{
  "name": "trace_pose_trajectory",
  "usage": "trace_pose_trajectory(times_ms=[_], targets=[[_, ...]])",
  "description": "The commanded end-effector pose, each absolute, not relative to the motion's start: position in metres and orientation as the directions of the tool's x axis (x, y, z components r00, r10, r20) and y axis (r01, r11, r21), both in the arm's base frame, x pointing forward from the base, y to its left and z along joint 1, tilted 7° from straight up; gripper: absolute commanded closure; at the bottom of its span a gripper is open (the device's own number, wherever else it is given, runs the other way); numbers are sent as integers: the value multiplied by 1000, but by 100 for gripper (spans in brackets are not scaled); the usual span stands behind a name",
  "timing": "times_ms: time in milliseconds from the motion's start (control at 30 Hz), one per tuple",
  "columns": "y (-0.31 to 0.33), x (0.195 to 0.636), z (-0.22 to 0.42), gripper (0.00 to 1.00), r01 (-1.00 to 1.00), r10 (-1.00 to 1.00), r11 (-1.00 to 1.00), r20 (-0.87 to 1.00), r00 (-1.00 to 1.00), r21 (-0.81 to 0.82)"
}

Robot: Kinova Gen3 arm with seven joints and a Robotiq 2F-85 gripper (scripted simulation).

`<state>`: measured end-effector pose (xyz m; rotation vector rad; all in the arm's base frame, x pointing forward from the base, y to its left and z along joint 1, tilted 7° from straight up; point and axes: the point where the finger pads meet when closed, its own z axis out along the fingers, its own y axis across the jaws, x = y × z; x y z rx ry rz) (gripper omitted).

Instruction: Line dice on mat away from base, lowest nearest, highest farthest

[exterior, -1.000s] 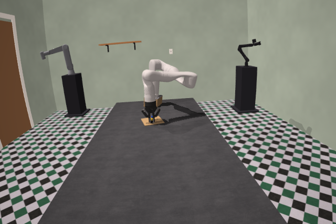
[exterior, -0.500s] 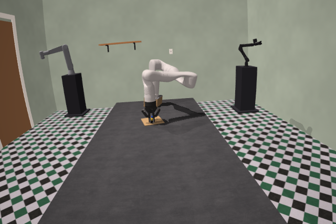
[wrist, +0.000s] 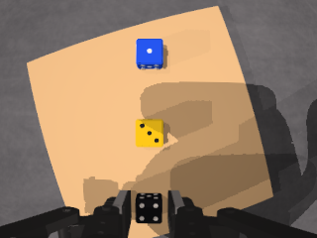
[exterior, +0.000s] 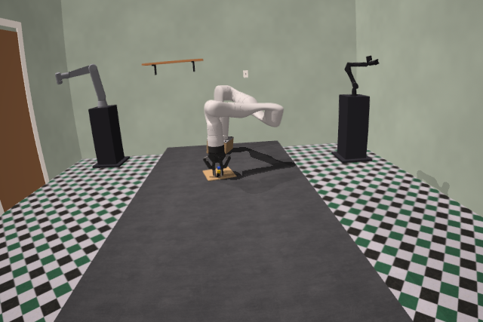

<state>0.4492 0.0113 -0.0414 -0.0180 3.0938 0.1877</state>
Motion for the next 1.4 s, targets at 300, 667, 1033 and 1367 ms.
trace_pose_trajectory(times_ms=[300, 667, 1033, 1367], targets=[[11, 450, -41, 69, -14, -9, 993, -44, -999, 121], [9, 449, -22, 69, -14, -9, 993, -44, -999, 121], [3, 447, 25, 69, -14, -9, 993, -44, -999, 121], [1, 446, 48, 69, -14, -9, 993, -44, -999, 121]])
